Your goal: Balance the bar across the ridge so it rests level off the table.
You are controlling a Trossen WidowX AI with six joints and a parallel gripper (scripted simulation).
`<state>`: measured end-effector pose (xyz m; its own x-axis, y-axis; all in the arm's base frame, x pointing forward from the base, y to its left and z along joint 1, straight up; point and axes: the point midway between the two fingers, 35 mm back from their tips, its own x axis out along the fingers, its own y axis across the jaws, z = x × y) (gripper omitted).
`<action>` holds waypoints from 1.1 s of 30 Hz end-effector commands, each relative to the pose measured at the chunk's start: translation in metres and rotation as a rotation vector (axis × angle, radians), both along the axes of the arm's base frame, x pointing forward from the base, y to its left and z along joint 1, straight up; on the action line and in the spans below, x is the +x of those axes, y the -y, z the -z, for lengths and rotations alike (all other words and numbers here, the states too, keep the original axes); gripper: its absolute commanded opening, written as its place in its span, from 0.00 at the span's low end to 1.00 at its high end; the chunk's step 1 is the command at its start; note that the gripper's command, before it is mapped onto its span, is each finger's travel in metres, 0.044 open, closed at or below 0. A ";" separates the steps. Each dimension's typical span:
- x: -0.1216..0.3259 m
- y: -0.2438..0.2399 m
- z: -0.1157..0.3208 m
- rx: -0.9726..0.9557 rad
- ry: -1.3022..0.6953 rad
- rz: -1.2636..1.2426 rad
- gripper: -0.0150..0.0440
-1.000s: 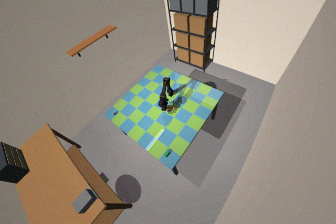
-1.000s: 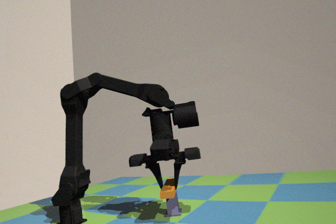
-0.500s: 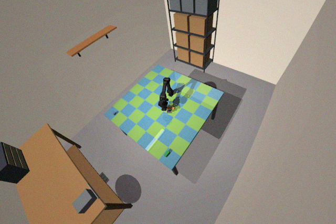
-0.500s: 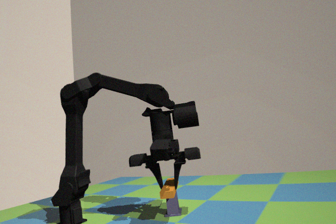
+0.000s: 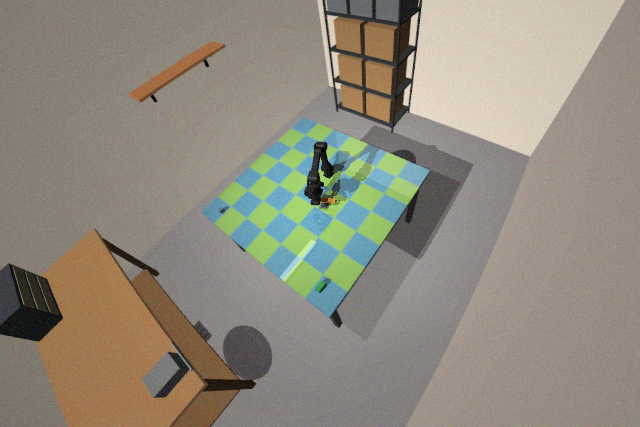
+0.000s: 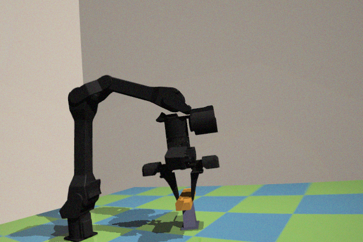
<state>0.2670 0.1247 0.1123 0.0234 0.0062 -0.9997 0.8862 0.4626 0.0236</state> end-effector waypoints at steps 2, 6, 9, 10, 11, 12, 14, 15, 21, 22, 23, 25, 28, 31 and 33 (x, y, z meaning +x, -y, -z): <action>0.000 0.000 0.000 0.000 0.000 0.000 0.25; 0.000 0.000 0.000 0.000 0.000 0.000 0.25; 0.000 0.000 0.000 0.000 0.000 0.000 0.39; 0.000 0.000 0.000 0.000 0.000 0.000 0.43; 0.000 0.000 0.000 0.000 0.000 0.000 0.48; 0.000 0.000 0.000 0.000 0.000 0.000 0.52; 0.000 0.000 0.000 0.000 0.000 0.000 0.54; 0.000 0.000 0.000 0.000 0.000 0.000 0.54; 0.000 0.000 0.000 0.000 0.000 0.000 0.54; 0.000 0.000 0.000 0.000 0.000 0.000 0.54; 0.000 0.000 0.000 0.000 0.000 0.000 0.54; 0.000 0.000 0.000 0.000 0.000 0.000 0.54; 0.000 0.000 0.000 0.000 0.000 0.000 0.54; 0.000 0.000 0.000 0.000 0.000 0.000 0.54; 0.000 0.000 0.000 0.000 0.000 0.000 0.54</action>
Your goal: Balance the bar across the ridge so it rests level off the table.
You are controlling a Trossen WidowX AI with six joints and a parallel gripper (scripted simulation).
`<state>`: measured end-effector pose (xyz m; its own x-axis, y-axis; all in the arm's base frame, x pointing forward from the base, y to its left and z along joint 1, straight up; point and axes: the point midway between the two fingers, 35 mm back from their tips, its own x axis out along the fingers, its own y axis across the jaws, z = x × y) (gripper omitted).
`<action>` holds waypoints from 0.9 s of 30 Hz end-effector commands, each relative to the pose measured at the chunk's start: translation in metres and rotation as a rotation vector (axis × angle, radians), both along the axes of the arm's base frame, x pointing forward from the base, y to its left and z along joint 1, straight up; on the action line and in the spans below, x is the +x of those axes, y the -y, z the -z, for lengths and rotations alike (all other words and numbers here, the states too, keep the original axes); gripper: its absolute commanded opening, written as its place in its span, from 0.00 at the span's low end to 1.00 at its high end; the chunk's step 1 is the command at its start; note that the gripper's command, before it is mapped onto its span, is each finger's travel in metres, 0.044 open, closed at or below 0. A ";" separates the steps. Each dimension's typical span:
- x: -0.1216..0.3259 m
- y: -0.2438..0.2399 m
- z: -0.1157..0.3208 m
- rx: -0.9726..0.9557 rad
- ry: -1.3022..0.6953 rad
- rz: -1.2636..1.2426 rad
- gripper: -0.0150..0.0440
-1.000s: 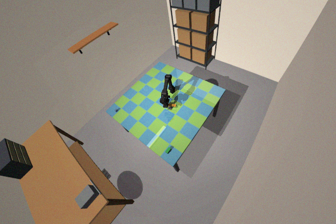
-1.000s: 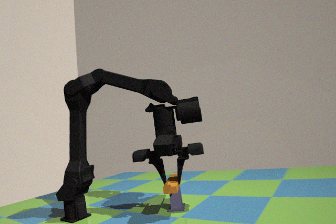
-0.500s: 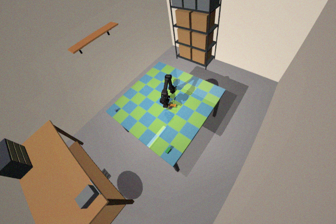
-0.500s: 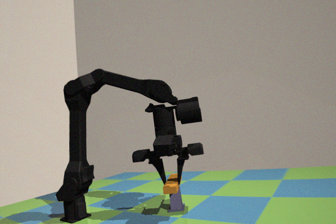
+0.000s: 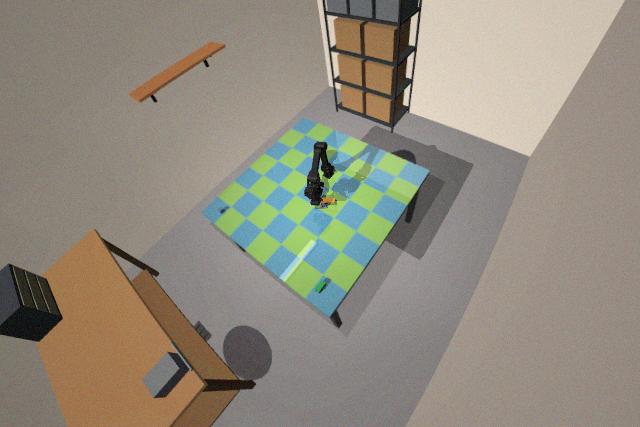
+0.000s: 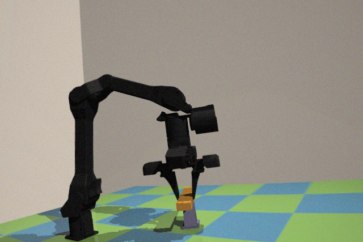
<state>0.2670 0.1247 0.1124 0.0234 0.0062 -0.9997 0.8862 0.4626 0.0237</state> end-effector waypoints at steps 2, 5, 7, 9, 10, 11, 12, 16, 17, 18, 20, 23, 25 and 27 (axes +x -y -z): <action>0.000 0.000 0.000 0.000 0.000 0.000 0.54; 0.000 0.000 0.000 0.000 0.000 0.000 0.54; 0.000 0.000 0.000 0.000 0.000 0.000 0.54; 0.000 0.000 0.000 0.000 0.000 0.000 0.54; 0.000 0.000 0.000 0.000 0.000 0.000 0.54; 0.000 0.000 0.000 0.000 0.000 0.000 0.54; 0.000 0.000 0.000 0.000 0.000 0.000 0.54; 0.000 0.000 0.000 0.000 0.000 0.000 0.55; 0.000 0.000 0.000 0.000 0.000 0.000 0.55; 0.000 0.000 0.000 0.000 0.000 0.000 0.55; 0.000 0.000 0.000 0.000 0.000 0.000 0.55; 0.000 0.000 0.000 0.000 0.000 0.000 0.55; 0.000 0.000 0.000 0.000 0.000 0.000 0.57; 0.000 0.000 0.000 0.000 0.000 0.000 0.57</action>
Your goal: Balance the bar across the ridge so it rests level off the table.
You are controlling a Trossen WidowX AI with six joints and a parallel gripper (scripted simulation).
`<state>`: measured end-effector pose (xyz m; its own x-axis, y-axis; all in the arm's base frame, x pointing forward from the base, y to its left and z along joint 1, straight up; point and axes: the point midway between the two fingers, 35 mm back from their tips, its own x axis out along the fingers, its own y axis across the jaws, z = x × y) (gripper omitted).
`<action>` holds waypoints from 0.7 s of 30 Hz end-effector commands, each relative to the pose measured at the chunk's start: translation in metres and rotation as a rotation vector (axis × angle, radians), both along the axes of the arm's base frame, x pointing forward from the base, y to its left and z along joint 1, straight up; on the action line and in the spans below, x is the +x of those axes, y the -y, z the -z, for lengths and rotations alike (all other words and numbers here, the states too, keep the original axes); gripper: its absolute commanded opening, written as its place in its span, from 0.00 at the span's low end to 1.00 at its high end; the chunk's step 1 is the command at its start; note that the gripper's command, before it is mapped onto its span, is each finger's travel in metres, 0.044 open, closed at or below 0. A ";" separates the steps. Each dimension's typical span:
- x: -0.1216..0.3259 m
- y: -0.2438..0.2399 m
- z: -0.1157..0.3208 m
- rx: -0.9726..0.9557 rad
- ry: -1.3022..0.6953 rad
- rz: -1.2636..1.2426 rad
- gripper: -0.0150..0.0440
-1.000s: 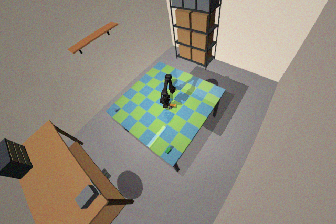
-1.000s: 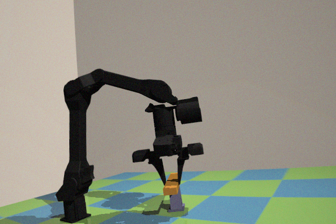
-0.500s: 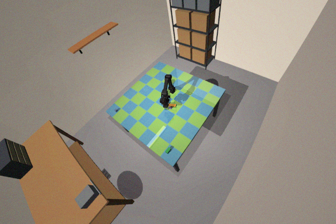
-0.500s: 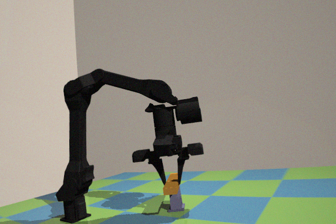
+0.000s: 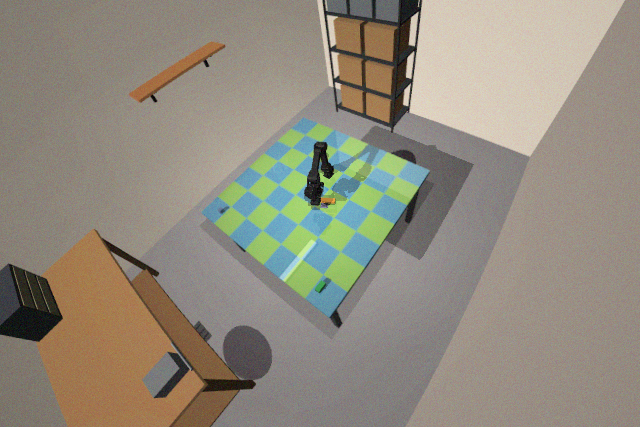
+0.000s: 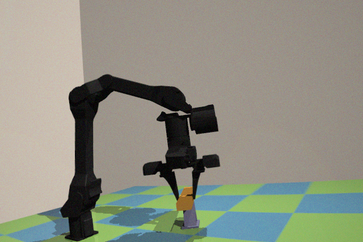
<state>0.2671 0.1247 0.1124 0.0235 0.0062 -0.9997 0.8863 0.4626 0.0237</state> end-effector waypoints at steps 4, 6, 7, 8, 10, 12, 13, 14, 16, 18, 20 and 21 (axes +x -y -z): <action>0.000 0.000 0.000 0.000 0.000 0.000 0.57; 0.000 0.000 0.000 0.000 0.000 0.000 0.57; 0.000 0.000 0.000 0.000 0.000 0.000 0.57; 0.000 0.000 0.000 0.000 0.000 0.000 0.57; 0.000 0.000 0.000 0.000 0.000 0.000 0.66; 0.000 0.000 0.000 0.000 0.000 0.000 0.75; 0.000 0.000 0.000 0.000 0.000 0.000 0.79; 0.000 0.000 0.000 0.000 0.000 0.000 0.83; 0.000 0.000 0.000 0.000 0.000 0.000 0.92; 0.000 0.000 0.000 0.000 0.000 0.000 1.00; 0.000 0.000 0.000 0.000 0.000 0.000 1.00; 0.000 0.000 -0.002 0.000 0.000 0.000 1.00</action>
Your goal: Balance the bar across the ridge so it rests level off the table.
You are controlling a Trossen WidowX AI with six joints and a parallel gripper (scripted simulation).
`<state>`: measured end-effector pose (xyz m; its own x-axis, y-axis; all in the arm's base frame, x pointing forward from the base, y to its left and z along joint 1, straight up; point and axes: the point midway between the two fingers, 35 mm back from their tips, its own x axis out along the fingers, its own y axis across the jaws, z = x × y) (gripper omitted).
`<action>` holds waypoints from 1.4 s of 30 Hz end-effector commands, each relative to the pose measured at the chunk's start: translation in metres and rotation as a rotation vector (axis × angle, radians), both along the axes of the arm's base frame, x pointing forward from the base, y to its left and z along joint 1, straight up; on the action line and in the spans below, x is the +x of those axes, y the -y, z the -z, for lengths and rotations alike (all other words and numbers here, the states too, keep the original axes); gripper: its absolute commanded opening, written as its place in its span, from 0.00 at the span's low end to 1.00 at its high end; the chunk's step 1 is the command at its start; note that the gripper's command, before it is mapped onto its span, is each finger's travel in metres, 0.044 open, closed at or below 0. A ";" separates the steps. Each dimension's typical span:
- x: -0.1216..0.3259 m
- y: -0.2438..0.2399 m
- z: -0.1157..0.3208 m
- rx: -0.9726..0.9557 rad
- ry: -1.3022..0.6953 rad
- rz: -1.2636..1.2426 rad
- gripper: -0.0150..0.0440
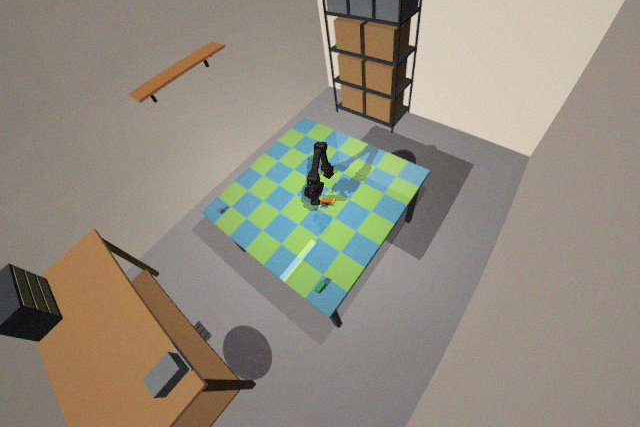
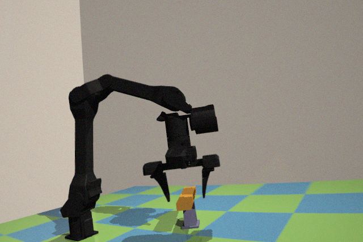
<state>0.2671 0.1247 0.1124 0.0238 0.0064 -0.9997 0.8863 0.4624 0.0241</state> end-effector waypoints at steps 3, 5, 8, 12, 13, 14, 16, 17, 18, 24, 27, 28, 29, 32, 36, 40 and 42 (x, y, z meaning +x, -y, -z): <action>0.003 -0.001 -0.027 0.000 0.000 0.000 1.00; 0.003 -0.002 -0.050 0.000 0.000 0.000 1.00; 0.001 0.000 -0.084 0.000 0.000 0.000 1.00; -0.002 0.001 -0.100 0.000 0.000 0.000 1.00; -0.002 0.001 -0.100 0.000 0.000 0.000 1.00; -0.002 0.001 -0.100 0.000 0.000 0.000 1.00; -0.002 0.001 -0.100 0.000 0.000 0.000 1.00; -0.002 0.001 -0.100 0.000 0.000 0.000 1.00; -0.002 0.001 -0.100 0.000 0.000 0.000 1.00; -0.002 0.001 -0.100 0.000 0.000 0.000 1.00; -0.002 0.001 -0.100 0.000 0.000 0.000 1.00; -0.002 0.001 -0.100 0.000 0.000 0.000 1.00; -0.002 0.001 -0.100 0.000 0.000 0.000 1.00; -0.002 0.001 -0.100 0.000 0.000 0.000 1.00; -0.002 0.001 -0.100 0.000 0.000 0.000 1.00; -0.002 0.001 -0.100 0.000 0.000 0.000 1.00; -0.002 0.001 -0.100 0.000 0.000 0.000 1.00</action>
<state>0.2652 0.1238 0.2119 0.0252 0.0070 -0.9997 0.8862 0.4626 0.0255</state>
